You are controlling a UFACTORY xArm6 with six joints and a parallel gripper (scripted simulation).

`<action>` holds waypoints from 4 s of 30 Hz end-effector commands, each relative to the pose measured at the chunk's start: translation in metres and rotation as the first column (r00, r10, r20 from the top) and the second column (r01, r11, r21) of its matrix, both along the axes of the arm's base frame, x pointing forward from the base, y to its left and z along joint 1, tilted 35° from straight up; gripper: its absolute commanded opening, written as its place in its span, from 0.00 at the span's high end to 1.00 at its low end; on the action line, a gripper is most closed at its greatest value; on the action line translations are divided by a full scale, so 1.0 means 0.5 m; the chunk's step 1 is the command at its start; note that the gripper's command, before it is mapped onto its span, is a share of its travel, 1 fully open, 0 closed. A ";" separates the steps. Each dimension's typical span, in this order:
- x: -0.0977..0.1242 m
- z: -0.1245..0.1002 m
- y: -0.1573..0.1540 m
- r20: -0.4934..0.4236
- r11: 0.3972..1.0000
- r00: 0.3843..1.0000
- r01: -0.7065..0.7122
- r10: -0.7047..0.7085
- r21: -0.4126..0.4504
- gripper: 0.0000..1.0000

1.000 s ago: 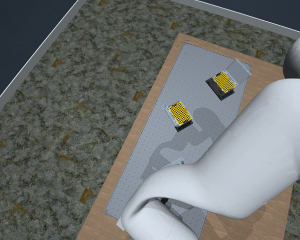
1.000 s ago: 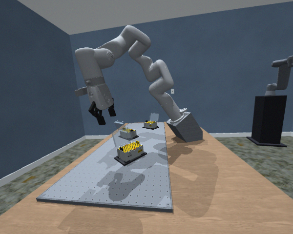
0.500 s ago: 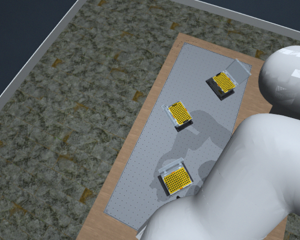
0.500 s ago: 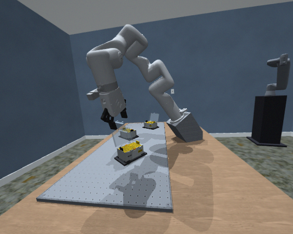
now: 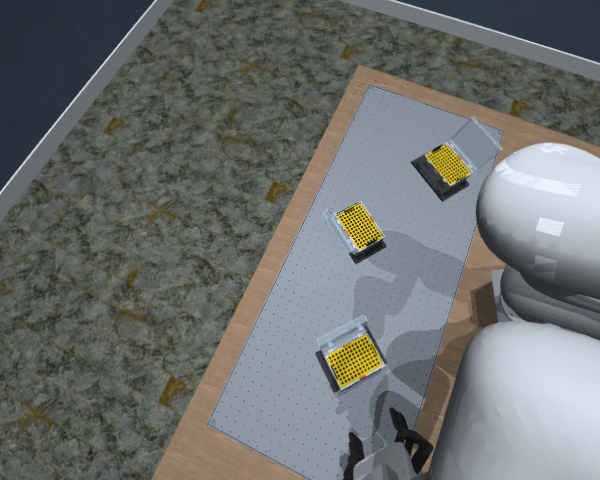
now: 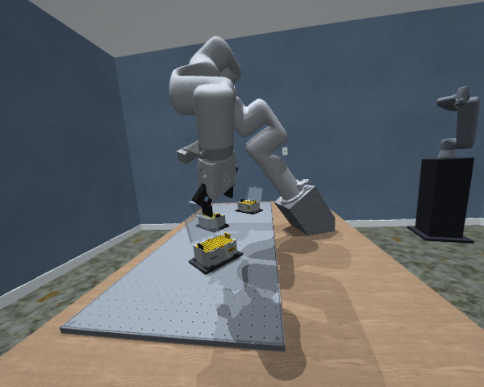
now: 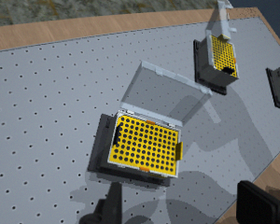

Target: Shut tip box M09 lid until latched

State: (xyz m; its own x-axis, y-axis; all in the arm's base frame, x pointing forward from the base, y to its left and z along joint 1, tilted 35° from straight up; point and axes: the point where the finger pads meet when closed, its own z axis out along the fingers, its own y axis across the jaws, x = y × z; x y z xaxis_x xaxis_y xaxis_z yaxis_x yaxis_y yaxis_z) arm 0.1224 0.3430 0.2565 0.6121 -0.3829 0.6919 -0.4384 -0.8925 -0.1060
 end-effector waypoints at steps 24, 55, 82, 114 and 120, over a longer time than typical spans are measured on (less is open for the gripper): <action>-0.073 -0.082 0.018 0.435 0.968 0.884 0.066 -0.169 0.242 0.00; 0.061 -0.305 0.093 0.436 0.968 0.884 0.066 -0.169 0.242 0.00; 0.091 -0.354 0.109 0.436 0.968 0.884 0.066 -0.169 0.242 0.00; 0.091 -0.354 0.110 0.436 0.968 0.884 0.066 -0.169 0.242 0.00; 0.071 -0.321 0.098 0.436 0.968 0.884 0.066 -0.169 0.242 0.00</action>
